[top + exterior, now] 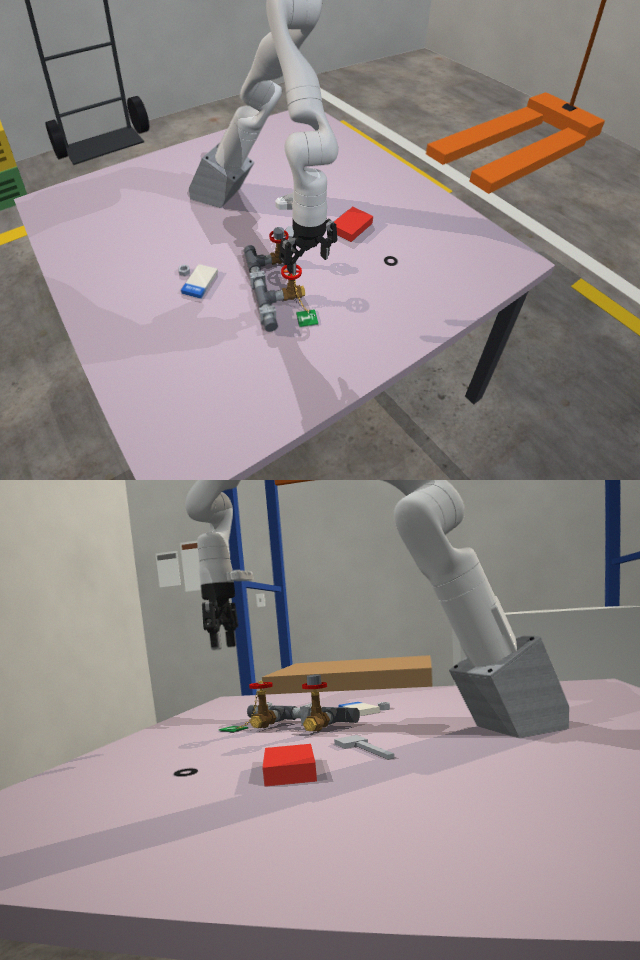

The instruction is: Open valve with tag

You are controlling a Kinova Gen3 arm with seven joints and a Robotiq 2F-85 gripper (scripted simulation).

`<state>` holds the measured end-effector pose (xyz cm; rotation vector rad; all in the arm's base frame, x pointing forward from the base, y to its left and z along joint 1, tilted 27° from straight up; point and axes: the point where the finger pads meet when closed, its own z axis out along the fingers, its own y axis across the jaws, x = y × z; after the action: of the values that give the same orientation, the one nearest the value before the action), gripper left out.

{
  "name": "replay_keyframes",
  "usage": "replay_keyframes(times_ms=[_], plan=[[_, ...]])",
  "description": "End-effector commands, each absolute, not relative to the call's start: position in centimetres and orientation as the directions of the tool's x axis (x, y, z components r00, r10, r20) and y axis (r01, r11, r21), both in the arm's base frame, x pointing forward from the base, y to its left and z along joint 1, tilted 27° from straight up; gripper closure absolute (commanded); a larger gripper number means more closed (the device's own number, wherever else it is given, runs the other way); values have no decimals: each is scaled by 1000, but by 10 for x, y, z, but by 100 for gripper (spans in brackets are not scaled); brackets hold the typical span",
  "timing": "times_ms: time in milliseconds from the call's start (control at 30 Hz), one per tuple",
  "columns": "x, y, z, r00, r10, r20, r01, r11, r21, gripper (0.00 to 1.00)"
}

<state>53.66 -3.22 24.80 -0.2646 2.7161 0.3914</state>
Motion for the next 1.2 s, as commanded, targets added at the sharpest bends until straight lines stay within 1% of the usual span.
replay_keyframes(times_ms=[0,233,500,733,933,1000,1167], plan=[[537,-33,249,-909,-129,-397,-235,944,233,0],[536,-33,248,-914,-107,-392,-214,946,242,0],[531,-33,244,-930,-10,-366,-121,952,280,0],[521,-32,234,-933,209,-293,95,929,358,0],[509,-31,222,-872,451,-188,342,838,424,0],[509,-31,222,-872,451,-188,342,838,424,0],[499,-30,211,-762,642,-80,544,703,458,0]])
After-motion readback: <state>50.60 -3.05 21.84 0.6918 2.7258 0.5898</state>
